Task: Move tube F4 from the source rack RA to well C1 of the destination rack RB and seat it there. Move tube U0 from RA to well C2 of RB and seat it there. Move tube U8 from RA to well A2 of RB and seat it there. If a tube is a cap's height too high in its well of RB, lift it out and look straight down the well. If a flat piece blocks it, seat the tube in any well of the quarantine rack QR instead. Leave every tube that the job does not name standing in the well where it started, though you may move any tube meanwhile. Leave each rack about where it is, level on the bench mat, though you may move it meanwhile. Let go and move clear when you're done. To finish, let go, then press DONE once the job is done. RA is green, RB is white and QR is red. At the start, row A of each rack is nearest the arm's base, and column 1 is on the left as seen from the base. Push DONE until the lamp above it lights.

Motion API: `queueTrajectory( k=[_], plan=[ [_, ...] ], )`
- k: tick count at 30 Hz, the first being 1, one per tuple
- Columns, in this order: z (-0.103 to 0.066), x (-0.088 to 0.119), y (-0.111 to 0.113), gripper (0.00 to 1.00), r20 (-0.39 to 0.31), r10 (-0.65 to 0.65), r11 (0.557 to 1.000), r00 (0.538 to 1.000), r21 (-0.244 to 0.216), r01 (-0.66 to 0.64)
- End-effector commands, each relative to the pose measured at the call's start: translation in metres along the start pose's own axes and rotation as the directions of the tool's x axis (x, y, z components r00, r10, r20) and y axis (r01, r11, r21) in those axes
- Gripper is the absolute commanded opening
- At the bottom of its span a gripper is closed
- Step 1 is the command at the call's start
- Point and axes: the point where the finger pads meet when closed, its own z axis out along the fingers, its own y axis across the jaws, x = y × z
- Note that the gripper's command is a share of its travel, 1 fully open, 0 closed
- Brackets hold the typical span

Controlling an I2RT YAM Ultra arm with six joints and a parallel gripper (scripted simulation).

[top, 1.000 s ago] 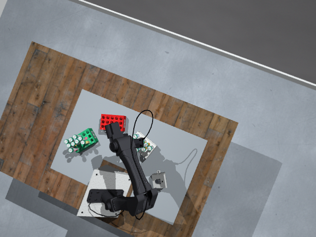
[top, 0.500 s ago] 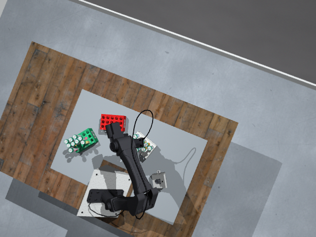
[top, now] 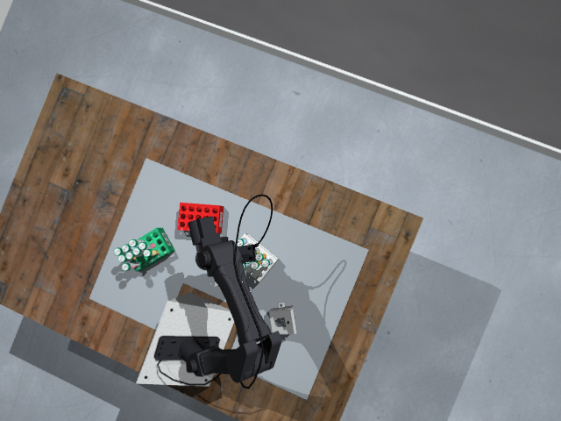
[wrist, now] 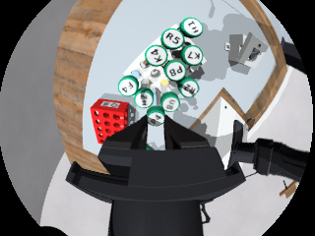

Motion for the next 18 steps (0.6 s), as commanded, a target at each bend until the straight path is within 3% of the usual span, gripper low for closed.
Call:
queueTrajectory(
  k=[1, 16, 18],
  plan=[
    [0.0015, 0.0044, 0.0029, 0.00, 0.019, -0.015, 1.000, 1.000, -0.021, 0.015],
    [0.0106, 0.0028, 0.0028, 0.00, 0.015, -0.009, 1.000, 1.000, -0.013, 0.009],
    [0.0048, 0.0033, 0.0084, 0.00, 0.019, -0.007, 0.999, 1.000, -0.034, 0.007]
  ],
)
